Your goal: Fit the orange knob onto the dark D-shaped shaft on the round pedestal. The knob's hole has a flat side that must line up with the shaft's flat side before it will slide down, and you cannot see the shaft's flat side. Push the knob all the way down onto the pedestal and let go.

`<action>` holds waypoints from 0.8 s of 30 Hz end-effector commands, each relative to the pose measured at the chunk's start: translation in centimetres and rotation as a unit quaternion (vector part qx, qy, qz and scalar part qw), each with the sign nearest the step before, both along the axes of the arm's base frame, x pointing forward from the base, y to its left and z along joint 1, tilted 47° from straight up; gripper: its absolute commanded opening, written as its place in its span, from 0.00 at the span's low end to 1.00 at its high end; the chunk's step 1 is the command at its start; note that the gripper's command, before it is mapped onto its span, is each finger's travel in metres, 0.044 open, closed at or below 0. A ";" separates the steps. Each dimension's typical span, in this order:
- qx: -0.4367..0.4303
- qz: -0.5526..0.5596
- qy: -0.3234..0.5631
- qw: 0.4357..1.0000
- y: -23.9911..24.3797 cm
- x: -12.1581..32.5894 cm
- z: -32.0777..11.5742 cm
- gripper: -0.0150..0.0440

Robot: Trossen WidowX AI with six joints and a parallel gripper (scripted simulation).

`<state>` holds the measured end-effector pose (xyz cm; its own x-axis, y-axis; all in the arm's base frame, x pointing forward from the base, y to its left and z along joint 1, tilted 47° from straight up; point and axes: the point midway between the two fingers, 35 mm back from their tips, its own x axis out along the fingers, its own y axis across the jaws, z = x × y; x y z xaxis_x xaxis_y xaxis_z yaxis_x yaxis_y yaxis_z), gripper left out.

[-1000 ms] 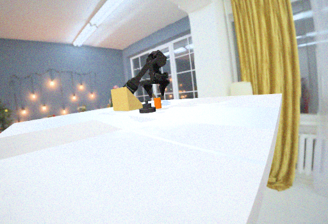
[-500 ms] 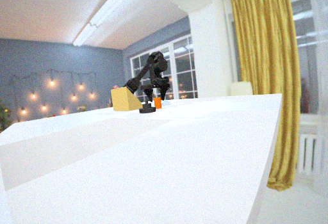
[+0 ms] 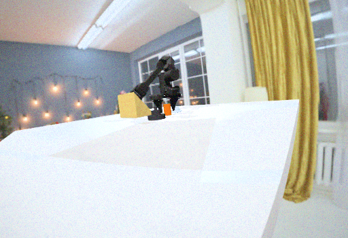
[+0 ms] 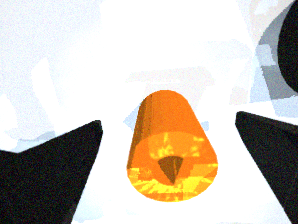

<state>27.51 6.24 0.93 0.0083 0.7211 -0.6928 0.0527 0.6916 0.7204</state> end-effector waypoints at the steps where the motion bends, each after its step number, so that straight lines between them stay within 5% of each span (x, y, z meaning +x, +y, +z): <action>1: 0.004 0.000 0.003 1.000 0.7 -0.3 -0.5 1.00; 3: 0.004 0.000 0.003 1.000 0.7 -0.3 -0.5 1.00; 13: 0.004 0.000 0.003 1.000 0.7 -0.3 -0.5 0.56; 19: 0.004 0.000 0.003 1.000 0.7 -0.3 -0.5 0.49; 24: 0.002 -0.001 0.003 1.000 -0.2 0.1 0.3 0.26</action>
<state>27.16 6.76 0.61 -0.0035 0.7262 -0.6875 0.0624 0.6863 0.7246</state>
